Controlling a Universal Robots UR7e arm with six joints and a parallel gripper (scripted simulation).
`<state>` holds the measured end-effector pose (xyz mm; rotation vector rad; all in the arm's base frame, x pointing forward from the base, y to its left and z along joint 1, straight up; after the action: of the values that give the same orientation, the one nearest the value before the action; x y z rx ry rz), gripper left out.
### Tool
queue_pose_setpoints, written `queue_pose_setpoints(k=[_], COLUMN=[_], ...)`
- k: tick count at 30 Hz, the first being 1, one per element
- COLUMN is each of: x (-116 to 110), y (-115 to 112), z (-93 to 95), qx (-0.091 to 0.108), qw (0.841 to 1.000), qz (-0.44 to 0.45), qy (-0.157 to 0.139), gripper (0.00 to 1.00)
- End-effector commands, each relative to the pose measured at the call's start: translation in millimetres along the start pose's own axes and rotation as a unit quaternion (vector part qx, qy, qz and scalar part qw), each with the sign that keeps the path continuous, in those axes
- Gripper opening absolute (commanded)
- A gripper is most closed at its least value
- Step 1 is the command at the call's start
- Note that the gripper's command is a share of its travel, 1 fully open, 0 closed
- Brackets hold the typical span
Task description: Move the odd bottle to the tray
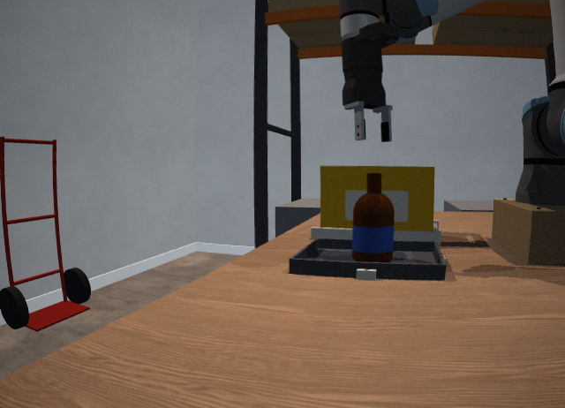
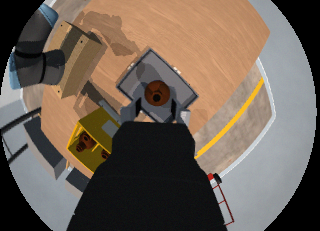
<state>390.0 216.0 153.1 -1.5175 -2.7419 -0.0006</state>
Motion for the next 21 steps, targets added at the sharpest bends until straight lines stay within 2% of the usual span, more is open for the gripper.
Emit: queue_pose_setpoints(k=[1, 12, 13, 21], x=[-0.1, -0.1, -0.1, -0.1], y=[0.3, 0.3, 0.3, 0.3], z=[-5.4, -8.5, -8.5, -8.5], qx=[-0.001, -0.001, -0.001, -0.001], qw=[1.000, 1.000, 1.000, 1.000], qz=[0.000, 0.000, 0.000, 0.000], qy=[0.000, 0.000, 0.000, 0.000], gripper=[1.00, 1.00, 0.00, 0.00])
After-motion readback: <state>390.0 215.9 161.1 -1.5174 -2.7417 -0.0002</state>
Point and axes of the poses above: the point where the finger pads meet when closed, its own z axis out along the fingers, its own y axis across the jaws, x = y × z, the point moved 2 cm from there along -z, back along the fingers, and after that the axes turned 13 degrees about z, right-handed, at the moved point
